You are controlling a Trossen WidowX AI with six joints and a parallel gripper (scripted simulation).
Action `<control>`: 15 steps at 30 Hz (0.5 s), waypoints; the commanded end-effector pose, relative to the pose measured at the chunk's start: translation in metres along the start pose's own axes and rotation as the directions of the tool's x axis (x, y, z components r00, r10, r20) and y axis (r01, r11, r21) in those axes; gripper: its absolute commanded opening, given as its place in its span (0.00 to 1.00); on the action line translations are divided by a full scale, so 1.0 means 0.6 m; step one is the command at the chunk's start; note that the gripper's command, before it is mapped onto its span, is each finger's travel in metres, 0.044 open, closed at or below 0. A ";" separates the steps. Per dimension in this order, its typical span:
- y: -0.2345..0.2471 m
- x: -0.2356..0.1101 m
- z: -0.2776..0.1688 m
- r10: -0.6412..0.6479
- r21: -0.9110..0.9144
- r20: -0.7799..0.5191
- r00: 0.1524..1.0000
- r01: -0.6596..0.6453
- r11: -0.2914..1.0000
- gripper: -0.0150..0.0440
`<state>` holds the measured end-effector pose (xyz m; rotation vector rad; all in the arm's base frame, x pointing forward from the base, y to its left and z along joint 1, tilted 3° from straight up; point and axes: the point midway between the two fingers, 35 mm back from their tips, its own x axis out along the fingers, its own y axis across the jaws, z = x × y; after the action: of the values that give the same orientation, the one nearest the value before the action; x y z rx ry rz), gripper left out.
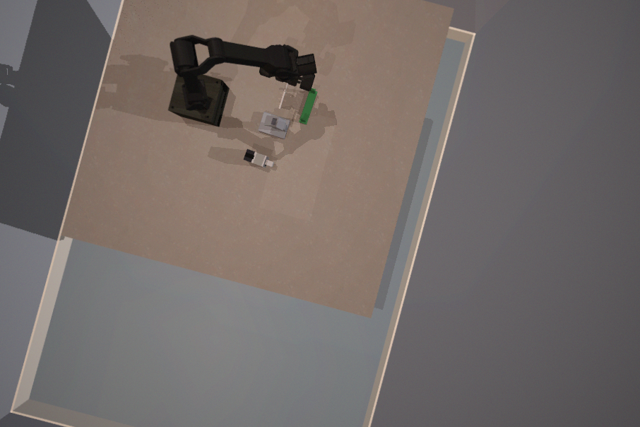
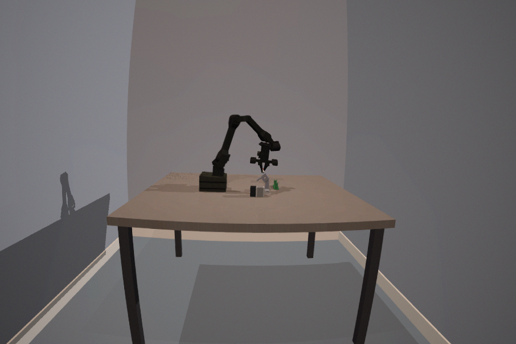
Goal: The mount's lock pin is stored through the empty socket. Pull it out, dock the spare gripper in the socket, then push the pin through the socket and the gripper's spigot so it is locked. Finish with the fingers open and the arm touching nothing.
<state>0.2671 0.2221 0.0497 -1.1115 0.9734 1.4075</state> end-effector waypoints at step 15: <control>-0.044 -0.005 0.023 -0.004 0.008 0.001 1.000 0.004 1.000 0.25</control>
<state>0.2852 0.2339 0.0561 -1.1112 0.9659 1.4036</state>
